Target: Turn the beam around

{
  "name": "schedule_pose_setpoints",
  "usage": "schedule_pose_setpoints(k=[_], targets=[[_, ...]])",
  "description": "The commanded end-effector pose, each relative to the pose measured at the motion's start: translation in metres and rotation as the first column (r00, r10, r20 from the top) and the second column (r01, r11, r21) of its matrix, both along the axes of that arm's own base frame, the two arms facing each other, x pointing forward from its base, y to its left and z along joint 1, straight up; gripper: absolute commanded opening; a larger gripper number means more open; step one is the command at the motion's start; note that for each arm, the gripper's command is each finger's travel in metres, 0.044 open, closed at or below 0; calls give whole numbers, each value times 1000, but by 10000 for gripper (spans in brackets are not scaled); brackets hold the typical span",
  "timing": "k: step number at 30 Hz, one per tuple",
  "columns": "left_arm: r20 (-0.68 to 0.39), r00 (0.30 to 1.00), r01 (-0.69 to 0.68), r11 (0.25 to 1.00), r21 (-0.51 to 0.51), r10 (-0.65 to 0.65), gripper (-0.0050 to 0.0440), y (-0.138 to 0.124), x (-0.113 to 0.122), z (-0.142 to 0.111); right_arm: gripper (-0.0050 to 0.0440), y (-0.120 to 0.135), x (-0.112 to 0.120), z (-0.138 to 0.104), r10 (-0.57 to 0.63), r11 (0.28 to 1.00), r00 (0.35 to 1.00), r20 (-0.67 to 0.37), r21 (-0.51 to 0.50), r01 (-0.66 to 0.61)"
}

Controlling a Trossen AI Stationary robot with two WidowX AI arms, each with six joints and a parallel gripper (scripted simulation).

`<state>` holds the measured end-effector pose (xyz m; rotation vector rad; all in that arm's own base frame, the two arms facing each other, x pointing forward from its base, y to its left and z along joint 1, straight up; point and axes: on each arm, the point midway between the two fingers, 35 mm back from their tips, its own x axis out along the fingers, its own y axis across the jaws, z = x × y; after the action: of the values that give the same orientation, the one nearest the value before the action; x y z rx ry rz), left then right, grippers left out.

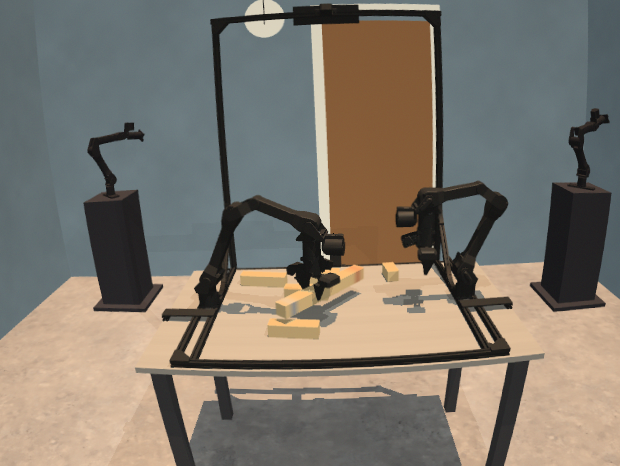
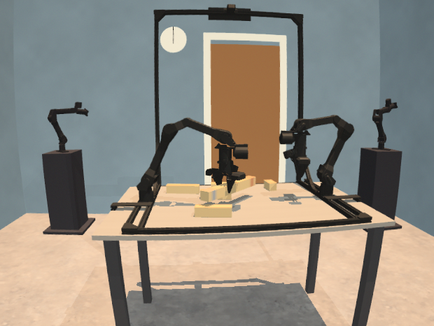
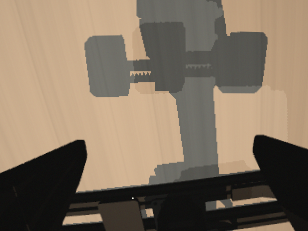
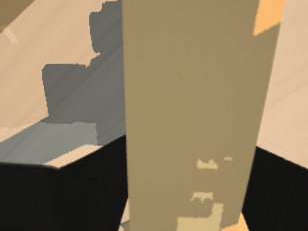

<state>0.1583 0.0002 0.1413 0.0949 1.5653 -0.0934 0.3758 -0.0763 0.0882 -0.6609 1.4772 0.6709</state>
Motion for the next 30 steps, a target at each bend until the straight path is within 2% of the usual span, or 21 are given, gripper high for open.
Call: schedule_pose_setpoints(k=[1, 30], targets=[[-3, 1000, -2, 1000, -1, 2, 440, 0, -1, 0, 0, -1, -1, 4, 41, 999, 999, 12, -1, -41], [-3, 1000, -2, 1000, -1, 2, 440, 0, -1, 0, 0, -6, -11, 4, 312, 950, 950, 12, -1, -312]])
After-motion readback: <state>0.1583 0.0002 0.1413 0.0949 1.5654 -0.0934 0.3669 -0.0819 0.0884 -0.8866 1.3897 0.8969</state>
